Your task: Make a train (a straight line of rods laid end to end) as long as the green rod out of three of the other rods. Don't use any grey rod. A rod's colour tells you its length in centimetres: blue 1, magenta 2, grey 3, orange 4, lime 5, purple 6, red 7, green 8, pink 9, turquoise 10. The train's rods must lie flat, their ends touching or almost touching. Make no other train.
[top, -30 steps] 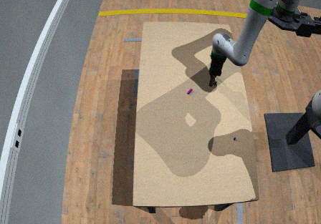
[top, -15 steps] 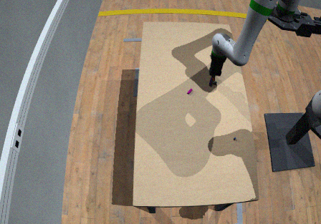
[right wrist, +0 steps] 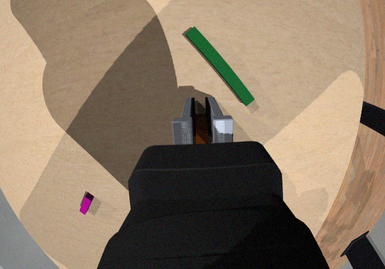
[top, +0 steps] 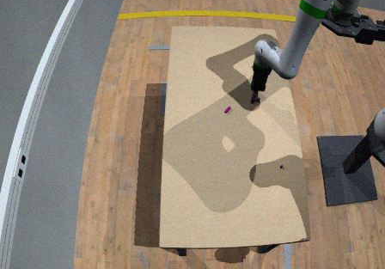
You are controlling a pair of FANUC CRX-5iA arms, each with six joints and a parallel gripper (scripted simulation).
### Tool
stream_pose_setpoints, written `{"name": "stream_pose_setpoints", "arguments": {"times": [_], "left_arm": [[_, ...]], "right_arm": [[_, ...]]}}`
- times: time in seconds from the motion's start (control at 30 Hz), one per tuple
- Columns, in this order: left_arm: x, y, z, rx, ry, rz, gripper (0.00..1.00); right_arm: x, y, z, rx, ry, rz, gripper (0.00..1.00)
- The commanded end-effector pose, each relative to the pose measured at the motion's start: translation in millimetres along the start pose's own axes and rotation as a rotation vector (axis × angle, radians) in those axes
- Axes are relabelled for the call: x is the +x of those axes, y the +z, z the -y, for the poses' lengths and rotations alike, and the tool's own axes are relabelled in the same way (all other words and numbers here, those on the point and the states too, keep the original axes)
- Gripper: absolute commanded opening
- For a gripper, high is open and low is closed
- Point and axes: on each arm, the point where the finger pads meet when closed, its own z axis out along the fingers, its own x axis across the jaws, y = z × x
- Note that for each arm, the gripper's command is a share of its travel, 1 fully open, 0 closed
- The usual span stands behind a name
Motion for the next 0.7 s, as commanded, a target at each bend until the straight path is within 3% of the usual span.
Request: {"name": "stream_pose_setpoints", "arguments": {"times": [0.0, 0.23, 0.47, 0.67], "left_arm": [[0, -1, 0, -0.002, 0.000, 0.000, 1.00], [0, -1, 0, -0.002, 0.000, 0.000, 1.00], [0, -1, 0, -0.002, 0.000, 0.000, 1.00], [0, -1, 0, -0.002, 0.000, 0.000, 1.00]], "right_arm": [[-1, -1, 0, -0.001, 0.000, 0.001, 0.24], [-1, -2, 0, -0.001, 0.000, 0.001, 0.24], [-1, -21, 0, -0.001, 0.000, 0.001, 0.24], [-1, -66, 0, -0.001, 0.000, 0.001, 0.24]]}}
